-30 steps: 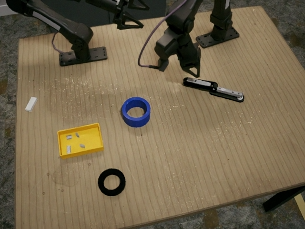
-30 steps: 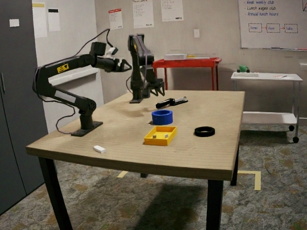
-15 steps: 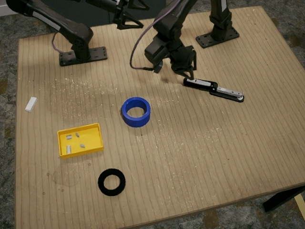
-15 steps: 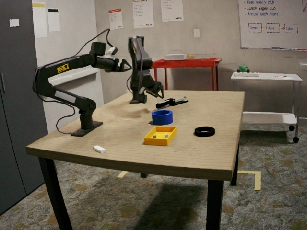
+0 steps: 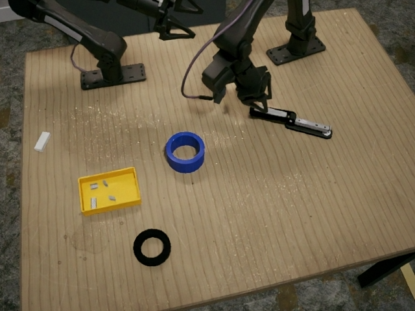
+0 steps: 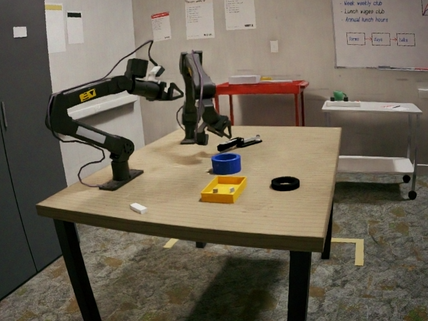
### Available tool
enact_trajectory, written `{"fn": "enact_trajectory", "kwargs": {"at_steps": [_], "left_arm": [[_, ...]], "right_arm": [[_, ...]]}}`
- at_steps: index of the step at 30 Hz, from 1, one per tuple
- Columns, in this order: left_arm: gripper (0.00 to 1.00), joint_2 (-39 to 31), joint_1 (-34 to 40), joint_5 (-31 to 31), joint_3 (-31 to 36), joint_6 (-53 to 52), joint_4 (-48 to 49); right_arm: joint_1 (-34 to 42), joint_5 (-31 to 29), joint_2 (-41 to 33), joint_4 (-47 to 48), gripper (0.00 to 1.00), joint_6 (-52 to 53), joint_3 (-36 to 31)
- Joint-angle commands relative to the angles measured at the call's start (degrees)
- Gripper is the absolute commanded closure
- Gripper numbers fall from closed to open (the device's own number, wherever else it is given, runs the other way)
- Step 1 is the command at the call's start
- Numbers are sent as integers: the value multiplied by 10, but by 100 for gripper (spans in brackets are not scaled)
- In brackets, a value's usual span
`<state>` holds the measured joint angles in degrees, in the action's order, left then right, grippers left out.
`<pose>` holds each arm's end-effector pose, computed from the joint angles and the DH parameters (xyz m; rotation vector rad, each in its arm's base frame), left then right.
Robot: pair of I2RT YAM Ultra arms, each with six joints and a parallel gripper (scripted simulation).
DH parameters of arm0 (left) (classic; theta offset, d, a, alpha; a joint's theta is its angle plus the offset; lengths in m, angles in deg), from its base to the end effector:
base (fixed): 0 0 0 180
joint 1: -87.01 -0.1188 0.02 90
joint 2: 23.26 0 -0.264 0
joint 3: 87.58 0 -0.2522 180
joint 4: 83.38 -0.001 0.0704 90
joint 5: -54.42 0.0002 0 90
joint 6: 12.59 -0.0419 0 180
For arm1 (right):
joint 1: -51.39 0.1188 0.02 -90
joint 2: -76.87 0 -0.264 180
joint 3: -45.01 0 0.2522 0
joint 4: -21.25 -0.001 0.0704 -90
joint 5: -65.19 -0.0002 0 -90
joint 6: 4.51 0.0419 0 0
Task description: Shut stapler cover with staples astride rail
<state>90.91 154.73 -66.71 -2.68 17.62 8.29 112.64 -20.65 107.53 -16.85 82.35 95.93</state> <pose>0.1478 -0.3009 0.1759 -2.5380 -1.1196 -0.7995 0.0620 0.1214 0.3062 -1.0843 1.6252 0.7532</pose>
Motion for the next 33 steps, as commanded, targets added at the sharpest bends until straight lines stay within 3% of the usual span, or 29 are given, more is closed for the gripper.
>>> {"fn": "enact_trajectory", "kwargs": {"at_steps": [1, 33], "left_arm": [[50, -12, -7, -7, 10, -9, 19], [50, 2, -43, -17, 84, -50, 118]], "right_arm": [[-2, 1, -7, -1, 0, -1, 2], [-2, 1, -7, -1, 0, -1, 2]]}}
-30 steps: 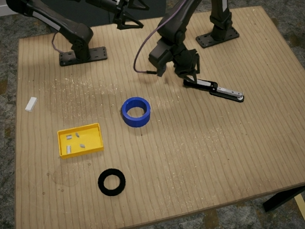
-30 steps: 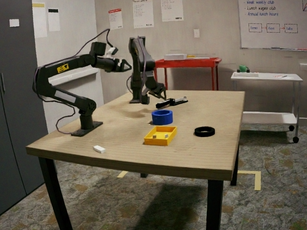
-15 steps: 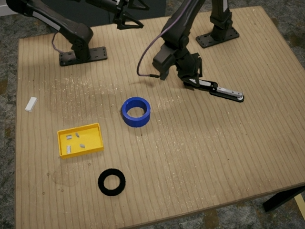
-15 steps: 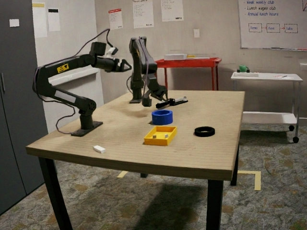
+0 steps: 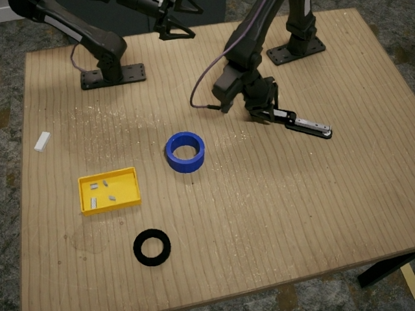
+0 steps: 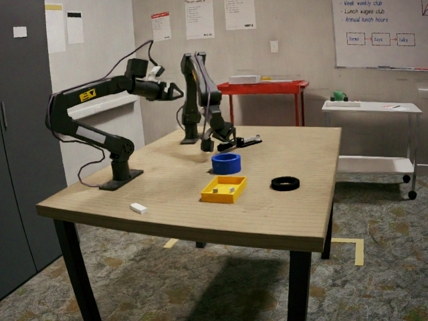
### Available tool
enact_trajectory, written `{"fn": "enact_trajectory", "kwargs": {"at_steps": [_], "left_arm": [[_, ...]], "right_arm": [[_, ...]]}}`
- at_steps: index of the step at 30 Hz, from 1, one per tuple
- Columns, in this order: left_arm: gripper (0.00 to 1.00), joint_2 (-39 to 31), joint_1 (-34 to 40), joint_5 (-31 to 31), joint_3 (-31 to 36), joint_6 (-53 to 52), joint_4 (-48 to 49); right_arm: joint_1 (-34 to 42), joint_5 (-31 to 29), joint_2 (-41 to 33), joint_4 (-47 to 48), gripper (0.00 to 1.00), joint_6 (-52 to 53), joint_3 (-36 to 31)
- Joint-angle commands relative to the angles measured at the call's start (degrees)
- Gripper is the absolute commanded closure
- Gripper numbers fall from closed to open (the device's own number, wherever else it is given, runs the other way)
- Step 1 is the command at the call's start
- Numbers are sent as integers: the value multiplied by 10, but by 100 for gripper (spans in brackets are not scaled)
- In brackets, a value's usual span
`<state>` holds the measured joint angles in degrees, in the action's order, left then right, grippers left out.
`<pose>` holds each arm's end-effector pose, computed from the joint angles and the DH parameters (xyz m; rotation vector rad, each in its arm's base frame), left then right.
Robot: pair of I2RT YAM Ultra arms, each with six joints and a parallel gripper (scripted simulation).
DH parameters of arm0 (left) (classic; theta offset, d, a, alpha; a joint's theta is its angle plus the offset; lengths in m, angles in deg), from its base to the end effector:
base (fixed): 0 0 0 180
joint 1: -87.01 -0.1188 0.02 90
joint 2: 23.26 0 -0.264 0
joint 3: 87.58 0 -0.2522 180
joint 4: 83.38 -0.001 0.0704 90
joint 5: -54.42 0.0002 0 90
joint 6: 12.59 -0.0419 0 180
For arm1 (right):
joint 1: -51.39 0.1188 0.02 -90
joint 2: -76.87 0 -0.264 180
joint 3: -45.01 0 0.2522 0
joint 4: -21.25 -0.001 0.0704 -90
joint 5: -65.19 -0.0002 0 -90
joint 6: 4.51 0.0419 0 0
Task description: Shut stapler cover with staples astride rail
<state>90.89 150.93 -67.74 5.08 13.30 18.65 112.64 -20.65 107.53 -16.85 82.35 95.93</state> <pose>0.1642 -0.2825 0.1436 -2.5427 -1.1238 -0.8002 0.0620 0.1214 0.3062 -1.0843 1.6252 0.7532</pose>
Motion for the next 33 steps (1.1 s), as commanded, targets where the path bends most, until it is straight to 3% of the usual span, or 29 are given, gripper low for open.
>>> {"fn": "enact_trajectory", "kwargs": {"at_steps": [1, 8, 9, 28, 30, 33], "left_arm": [[50, 2, -5, -7, 7, -7, 15], [50, 2, -3, -5, 7, -6, 13], [58, 2, -3, -5, 7, -6, 12], [80, 5, 0, -5, -2, -2, 7], [100, 5, 0, -5, -2, -2, 7], [100, -21, -14, 23, 8, -24, 21]], "right_arm": [[-2, 1, -7, -1, 0, -1, 2], [-2, 1, -7, -1, 0, -1, 2], [-2, 1, -7, -1, 0, -1, 2], [-2, 1, -7, -1, 0, -1, 2], [-2, 1, -7, -1, 0, -1, 2], [-2, 1, -7, -1, 0, -1, 2]]}}
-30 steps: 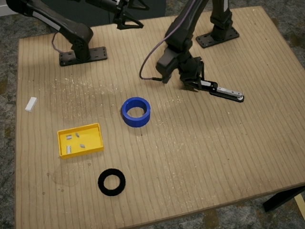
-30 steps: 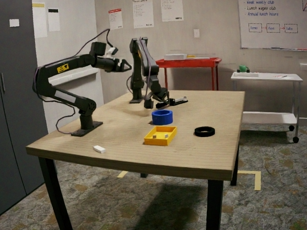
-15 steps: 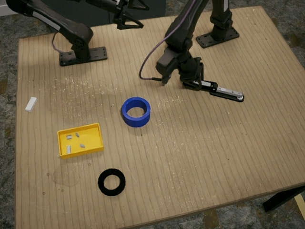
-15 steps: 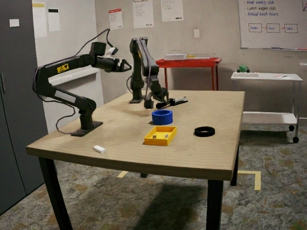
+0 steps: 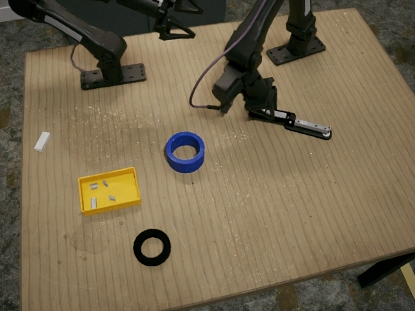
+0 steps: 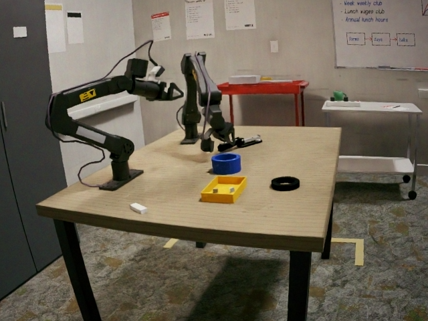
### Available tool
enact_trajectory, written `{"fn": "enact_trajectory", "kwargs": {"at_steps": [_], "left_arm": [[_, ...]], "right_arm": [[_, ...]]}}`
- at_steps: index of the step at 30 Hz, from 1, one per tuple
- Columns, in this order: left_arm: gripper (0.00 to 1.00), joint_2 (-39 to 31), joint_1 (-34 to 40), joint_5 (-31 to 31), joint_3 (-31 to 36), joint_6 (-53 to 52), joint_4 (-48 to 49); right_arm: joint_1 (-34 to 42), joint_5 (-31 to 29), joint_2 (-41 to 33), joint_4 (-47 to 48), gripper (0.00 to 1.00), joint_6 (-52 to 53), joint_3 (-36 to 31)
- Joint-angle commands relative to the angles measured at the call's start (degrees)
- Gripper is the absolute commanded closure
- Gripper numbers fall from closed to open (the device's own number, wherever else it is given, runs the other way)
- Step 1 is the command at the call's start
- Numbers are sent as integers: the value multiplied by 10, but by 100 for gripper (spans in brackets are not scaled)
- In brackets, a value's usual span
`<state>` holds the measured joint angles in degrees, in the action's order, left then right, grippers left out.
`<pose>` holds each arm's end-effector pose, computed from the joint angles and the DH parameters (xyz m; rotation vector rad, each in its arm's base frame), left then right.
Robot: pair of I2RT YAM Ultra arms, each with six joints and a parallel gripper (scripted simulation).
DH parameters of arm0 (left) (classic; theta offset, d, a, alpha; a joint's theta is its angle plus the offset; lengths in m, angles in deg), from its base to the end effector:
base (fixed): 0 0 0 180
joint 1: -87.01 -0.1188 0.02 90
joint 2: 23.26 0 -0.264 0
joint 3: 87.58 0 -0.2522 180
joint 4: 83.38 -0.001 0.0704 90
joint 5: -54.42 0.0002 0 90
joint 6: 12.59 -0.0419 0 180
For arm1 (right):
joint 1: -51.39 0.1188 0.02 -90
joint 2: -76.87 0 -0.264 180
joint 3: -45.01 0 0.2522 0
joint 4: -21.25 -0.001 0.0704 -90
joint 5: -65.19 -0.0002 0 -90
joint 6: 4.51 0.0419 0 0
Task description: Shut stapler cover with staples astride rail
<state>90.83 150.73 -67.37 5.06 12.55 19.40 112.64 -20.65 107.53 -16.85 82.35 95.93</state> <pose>0.1656 -0.2832 0.1435 -2.5563 -1.1229 -0.7912 0.0620 0.1214 0.3062 -1.0843 1.6252 0.7532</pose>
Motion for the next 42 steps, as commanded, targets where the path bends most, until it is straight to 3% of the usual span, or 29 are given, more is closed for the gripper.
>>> {"fn": "enact_trajectory", "kwargs": {"at_steps": [1, 42], "left_arm": [[100, -20, -12, 19, 8, -16, 14], [100, -133, -159, 269, 22, -196, 36]], "right_arm": [[-2, 1, -7, -1, 0, -1, 2], [-2, 1, -7, -1, 0, -1, 2]]}}
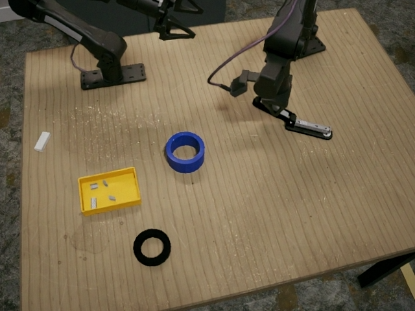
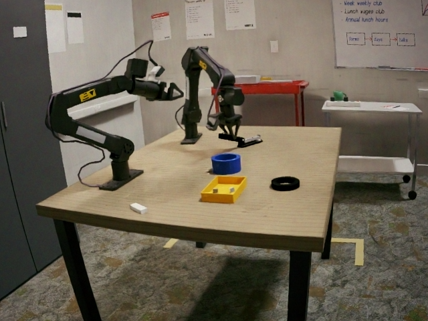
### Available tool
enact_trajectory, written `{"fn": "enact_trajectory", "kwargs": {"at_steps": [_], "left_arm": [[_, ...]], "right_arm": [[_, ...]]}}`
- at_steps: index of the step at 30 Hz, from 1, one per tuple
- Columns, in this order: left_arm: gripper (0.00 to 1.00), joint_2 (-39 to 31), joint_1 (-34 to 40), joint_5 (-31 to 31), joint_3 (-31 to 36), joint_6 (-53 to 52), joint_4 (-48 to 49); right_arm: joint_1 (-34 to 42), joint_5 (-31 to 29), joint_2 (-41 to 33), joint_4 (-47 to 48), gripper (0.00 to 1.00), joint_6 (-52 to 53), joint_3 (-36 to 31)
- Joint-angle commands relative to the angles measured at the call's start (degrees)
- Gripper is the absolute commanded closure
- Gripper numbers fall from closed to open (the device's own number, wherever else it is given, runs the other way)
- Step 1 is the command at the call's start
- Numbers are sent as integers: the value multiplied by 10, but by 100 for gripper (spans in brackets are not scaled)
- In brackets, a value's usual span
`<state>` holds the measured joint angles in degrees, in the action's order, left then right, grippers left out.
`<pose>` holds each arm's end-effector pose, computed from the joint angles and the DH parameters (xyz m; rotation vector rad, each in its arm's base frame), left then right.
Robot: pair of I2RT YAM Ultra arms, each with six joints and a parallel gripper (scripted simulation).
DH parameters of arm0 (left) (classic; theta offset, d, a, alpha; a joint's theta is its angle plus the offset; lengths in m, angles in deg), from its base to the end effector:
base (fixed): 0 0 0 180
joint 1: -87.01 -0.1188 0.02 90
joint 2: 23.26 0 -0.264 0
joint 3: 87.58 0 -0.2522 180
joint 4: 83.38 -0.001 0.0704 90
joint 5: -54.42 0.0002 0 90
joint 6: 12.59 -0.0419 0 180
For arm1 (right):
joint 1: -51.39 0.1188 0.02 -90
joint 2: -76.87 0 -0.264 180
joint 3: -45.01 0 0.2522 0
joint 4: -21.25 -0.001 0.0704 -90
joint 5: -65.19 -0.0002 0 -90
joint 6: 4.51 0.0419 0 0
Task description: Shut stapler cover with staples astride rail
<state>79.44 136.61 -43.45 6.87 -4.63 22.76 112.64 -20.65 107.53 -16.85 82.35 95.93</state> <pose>0.2105 -0.2369 0.1901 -2.8107 -1.2599 -0.1959 0.0620 0.1214 0.3062 -1.0843 1.6252 0.7532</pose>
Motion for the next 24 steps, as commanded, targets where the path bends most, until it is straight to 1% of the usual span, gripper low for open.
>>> {"fn": "enact_trajectory", "kwargs": {"at_steps": [1, 8, 11, 16, 24], "left_arm": [[100, -20, -22, 36, 3, -28, 2], [100, -27, -58, 91, 1, -64, -10], [100, -28, -62, 97, 0, -68, -10], [100, -29, -89, 137, -10, -95, -16], [100, -15, -130, 198, -18, -136, -29]], "right_arm": [[-2, 1, -7, -1, 0, -1, 2], [-2, 1, -7, -1, 0, -1, 2], [-2, 1, -7, -1, 0, -1, 2], [-2, 1, -7, -1, 0, -1, 2], [-2, 1, -7, -1, 0, -1, 2]]}}
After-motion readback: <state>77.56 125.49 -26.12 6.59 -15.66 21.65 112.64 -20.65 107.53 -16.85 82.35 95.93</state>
